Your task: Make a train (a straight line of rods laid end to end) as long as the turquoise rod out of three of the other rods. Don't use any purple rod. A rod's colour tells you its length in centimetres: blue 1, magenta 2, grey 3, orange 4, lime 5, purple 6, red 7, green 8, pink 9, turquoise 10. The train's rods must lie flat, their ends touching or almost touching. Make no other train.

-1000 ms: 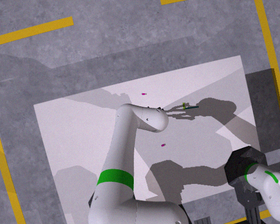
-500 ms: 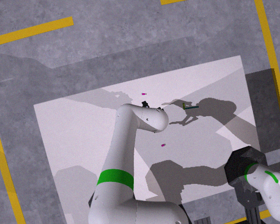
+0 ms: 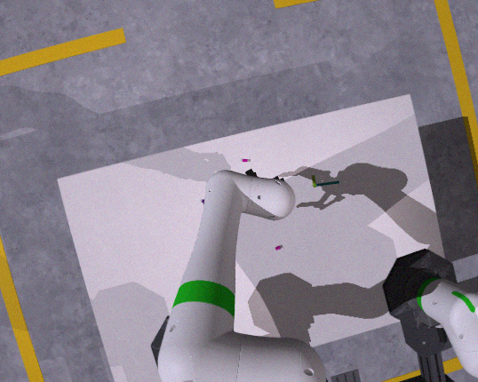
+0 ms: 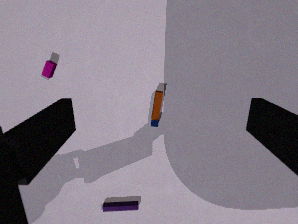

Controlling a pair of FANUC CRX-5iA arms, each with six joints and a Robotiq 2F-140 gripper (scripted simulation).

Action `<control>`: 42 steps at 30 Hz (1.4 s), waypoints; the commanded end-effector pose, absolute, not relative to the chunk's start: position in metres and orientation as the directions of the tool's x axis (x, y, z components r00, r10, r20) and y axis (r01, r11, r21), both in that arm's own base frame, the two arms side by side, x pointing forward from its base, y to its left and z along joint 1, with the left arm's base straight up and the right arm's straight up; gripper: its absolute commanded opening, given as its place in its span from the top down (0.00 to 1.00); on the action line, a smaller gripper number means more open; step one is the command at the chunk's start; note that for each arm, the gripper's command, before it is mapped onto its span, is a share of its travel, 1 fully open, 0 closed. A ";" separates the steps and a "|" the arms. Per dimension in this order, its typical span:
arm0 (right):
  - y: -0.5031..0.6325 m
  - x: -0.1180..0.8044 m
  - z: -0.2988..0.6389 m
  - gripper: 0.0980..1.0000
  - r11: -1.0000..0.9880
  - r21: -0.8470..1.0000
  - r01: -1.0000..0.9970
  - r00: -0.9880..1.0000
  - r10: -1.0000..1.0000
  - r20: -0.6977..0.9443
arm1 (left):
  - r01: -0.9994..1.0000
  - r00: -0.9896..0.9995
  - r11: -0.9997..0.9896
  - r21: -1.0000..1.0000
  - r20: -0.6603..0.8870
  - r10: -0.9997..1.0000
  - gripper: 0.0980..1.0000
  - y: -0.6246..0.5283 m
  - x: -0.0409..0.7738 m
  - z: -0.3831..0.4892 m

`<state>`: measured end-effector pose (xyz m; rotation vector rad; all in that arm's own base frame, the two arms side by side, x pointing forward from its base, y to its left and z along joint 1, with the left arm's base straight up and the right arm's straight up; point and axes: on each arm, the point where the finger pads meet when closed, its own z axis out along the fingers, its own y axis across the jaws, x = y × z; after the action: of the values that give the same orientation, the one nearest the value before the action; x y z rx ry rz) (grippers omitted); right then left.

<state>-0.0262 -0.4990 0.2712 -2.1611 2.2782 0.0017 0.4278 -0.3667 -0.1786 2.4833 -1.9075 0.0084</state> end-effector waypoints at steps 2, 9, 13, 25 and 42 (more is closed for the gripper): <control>-0.499 -0.026 0.272 0.00 0.053 0.000 -0.999 -0.053 -0.999 0.000 | -0.902 0.432 -0.432 0.000 0.000 -0.902 0.00 -0.404 0.438 -0.181; -0.499 -0.026 0.272 0.00 0.053 0.000 -0.999 -0.053 -0.999 0.000 | -0.785 0.619 -0.619 0.000 0.000 -0.785 0.00 -0.451 0.444 -0.185; -0.499 -0.026 0.272 0.00 0.053 0.000 -0.999 -0.053 -0.999 0.000 | -0.699 0.715 -0.715 0.000 0.000 -0.699 0.00 -0.478 0.444 -0.187; -0.499 -0.026 0.272 0.00 0.053 0.000 -0.999 -0.053 -0.999 0.000 | -0.398 0.917 -0.917 0.000 0.000 -0.398 0.00 -0.555 0.434 -0.195; -0.499 -0.026 0.272 0.00 0.053 0.000 -0.999 -0.053 -0.999 0.000 | -0.136 0.991 -0.991 0.000 0.000 -0.136 0.85 -0.611 0.416 -0.202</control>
<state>-0.0262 -0.4990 0.2712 -2.1611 2.2782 0.0017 0.4152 -0.6095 -0.2033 3.1325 -0.2176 -0.0005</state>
